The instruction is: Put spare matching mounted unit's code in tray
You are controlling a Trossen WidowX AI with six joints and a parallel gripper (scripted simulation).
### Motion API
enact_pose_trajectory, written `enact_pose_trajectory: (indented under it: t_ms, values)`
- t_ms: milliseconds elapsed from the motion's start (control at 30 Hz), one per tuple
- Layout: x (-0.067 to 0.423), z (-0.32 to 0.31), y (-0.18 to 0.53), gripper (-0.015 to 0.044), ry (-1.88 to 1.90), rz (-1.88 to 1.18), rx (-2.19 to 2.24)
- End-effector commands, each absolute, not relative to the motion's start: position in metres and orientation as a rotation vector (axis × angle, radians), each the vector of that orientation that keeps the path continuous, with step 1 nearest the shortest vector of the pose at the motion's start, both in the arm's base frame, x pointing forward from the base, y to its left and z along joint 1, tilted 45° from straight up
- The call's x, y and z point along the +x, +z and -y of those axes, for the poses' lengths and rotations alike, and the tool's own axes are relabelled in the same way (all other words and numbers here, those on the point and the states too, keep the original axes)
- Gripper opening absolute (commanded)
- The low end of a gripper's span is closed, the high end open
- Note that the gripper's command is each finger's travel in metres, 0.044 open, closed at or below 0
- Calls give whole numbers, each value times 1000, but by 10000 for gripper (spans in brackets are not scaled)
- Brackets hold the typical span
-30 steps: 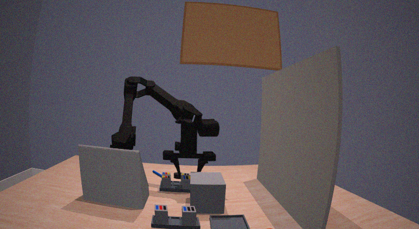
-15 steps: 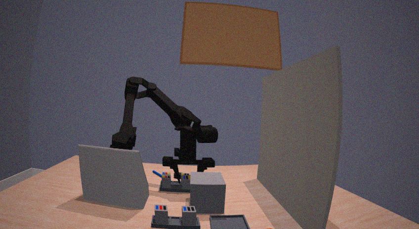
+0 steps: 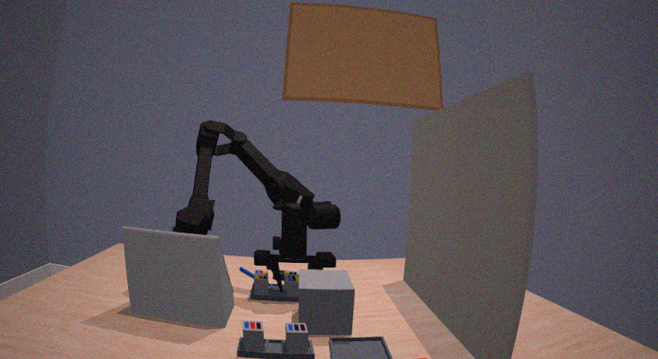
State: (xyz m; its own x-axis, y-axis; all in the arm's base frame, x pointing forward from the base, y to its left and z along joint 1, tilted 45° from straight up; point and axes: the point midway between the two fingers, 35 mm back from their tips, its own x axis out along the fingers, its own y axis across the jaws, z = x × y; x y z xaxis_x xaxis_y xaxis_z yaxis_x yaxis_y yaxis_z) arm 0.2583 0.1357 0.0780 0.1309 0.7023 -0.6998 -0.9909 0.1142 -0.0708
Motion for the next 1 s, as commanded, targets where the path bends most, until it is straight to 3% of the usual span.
enact_pose_trajectory:
  t_ms: [0, 67, 300, 467, 967]
  values:
    - [258, -136, 78, 221, 1349, -581, -616]
    - [258, -136, 78, 169, 1349, -581, -616]
    - [258, -136, 78, 122, 1349, -581, -616]
    - [258, -136, 78, 0, 1349, -581, -616]
    - [257, -108, 102, 0, 1346, -591, -624]
